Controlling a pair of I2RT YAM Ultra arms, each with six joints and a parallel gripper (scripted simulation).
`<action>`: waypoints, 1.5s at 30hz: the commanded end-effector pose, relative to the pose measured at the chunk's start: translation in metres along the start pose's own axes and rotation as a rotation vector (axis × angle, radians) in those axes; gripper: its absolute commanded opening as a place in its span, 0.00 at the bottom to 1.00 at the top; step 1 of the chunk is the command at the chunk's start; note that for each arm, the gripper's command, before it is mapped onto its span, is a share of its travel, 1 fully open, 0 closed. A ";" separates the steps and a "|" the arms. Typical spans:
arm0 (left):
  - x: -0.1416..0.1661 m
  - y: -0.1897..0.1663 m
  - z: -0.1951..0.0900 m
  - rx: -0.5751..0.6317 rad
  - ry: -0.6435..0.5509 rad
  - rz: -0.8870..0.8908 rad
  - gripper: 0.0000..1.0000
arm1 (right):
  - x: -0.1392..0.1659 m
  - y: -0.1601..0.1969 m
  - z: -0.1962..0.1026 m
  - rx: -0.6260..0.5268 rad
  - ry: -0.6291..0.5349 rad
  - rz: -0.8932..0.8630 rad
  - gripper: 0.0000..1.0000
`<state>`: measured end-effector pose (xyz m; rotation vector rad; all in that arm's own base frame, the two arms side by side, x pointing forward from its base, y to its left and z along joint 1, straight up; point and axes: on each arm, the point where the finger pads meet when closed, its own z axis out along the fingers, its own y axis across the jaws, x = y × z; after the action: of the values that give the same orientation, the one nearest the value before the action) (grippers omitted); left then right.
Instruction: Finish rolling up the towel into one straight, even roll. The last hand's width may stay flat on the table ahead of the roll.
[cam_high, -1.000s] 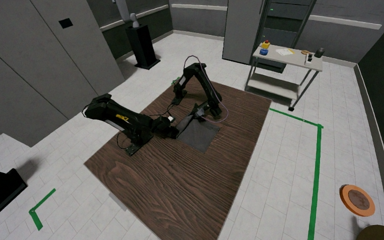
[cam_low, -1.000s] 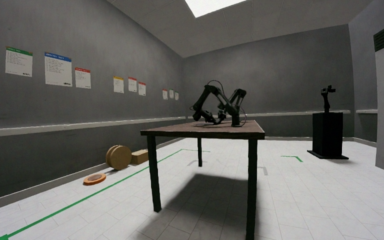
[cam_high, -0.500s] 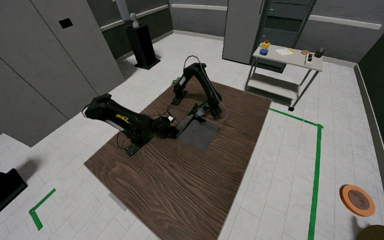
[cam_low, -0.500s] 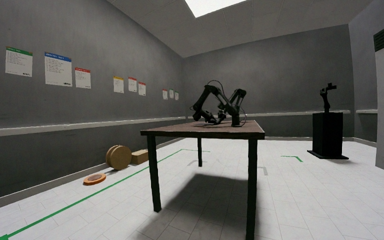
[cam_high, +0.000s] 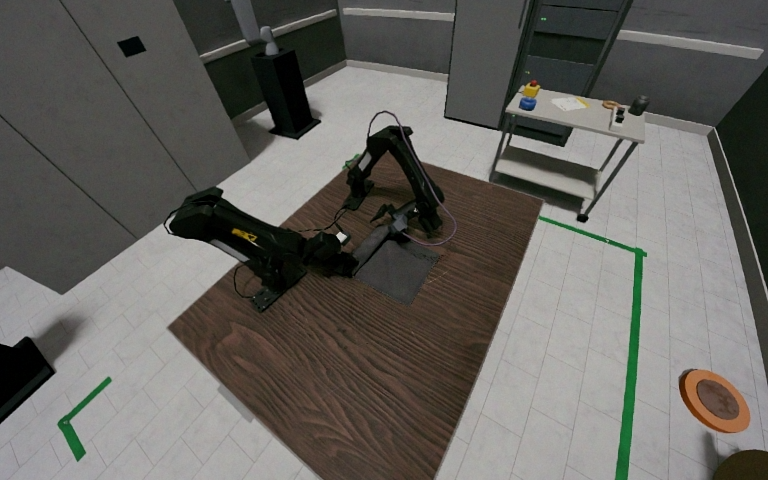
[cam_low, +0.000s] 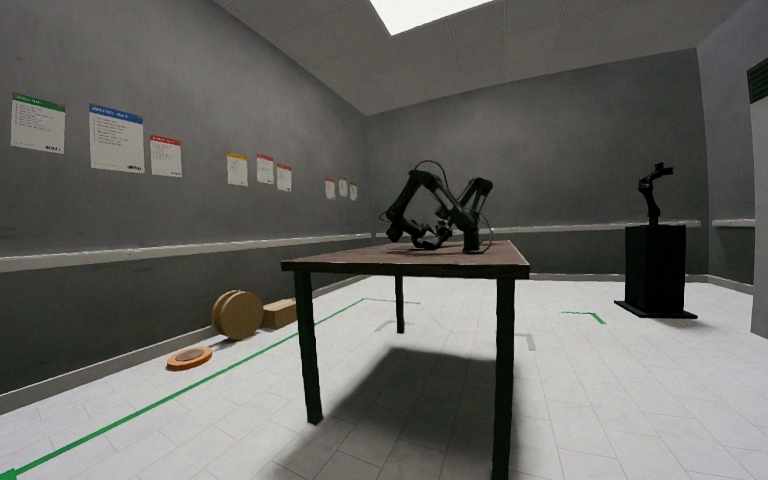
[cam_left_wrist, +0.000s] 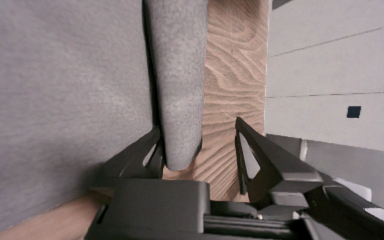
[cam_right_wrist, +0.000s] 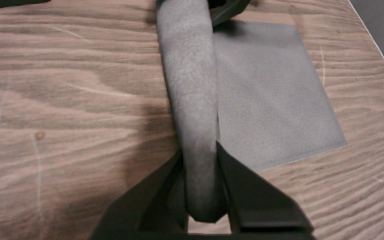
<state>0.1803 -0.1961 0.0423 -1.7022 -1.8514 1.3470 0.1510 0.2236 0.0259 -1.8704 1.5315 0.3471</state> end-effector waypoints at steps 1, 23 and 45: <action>-0.006 0.013 -0.014 -0.070 0.002 0.066 0.85 | -0.007 -0.004 0.001 -0.003 -0.013 0.002 0.27; -0.006 0.006 -0.076 -0.126 -0.003 0.107 0.87 | -0.010 -0.006 -0.002 -0.339 0.002 0.273 0.27; -0.016 -0.024 -0.038 -0.845 -0.065 0.642 0.95 | -0.013 -0.008 -0.006 -0.782 0.022 0.631 0.27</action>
<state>0.1809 -0.1775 0.0870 -2.6599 -2.0575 0.9584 0.1607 0.2320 0.0298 -1.8370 2.1538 1.2252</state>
